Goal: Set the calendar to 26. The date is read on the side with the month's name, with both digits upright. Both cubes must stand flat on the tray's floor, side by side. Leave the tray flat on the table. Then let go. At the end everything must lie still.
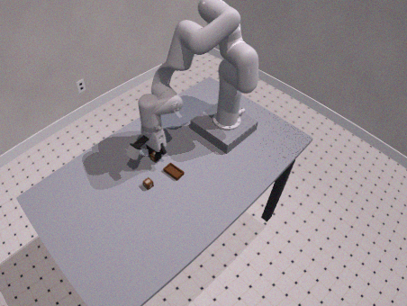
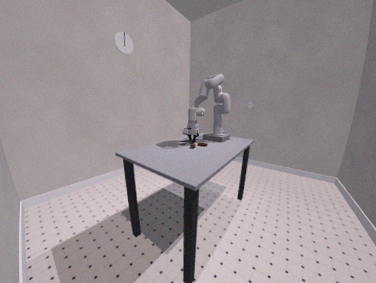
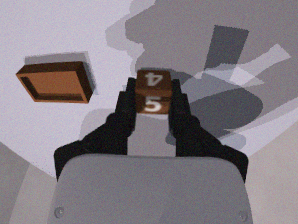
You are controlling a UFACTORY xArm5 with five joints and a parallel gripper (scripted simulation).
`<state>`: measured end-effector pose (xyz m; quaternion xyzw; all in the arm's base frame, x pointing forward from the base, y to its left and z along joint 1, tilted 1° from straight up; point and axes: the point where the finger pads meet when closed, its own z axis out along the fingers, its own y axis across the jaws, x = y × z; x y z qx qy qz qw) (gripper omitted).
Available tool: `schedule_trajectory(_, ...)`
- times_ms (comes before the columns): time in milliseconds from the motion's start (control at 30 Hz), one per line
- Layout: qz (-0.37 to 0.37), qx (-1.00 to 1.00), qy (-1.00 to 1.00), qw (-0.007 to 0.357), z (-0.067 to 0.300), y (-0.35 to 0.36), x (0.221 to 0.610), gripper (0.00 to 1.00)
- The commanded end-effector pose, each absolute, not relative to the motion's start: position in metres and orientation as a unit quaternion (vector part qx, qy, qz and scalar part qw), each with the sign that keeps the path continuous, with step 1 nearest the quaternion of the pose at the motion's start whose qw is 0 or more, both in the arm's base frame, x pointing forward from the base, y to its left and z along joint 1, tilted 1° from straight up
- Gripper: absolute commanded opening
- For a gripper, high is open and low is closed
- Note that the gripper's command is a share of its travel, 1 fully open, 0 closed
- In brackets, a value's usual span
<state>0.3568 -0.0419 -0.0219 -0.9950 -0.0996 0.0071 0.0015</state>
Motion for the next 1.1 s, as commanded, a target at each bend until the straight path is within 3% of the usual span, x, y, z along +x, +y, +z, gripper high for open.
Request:
schedule_trajectory(0, 0.006, -0.995, -0.100, 0.001, -0.0216, -0.0420, 0.3580, 0.27)
schedule_trajectory(1067, 0.006, -0.995, -0.100, 0.001, -0.0245, -0.0419, 0.3579, 0.27)
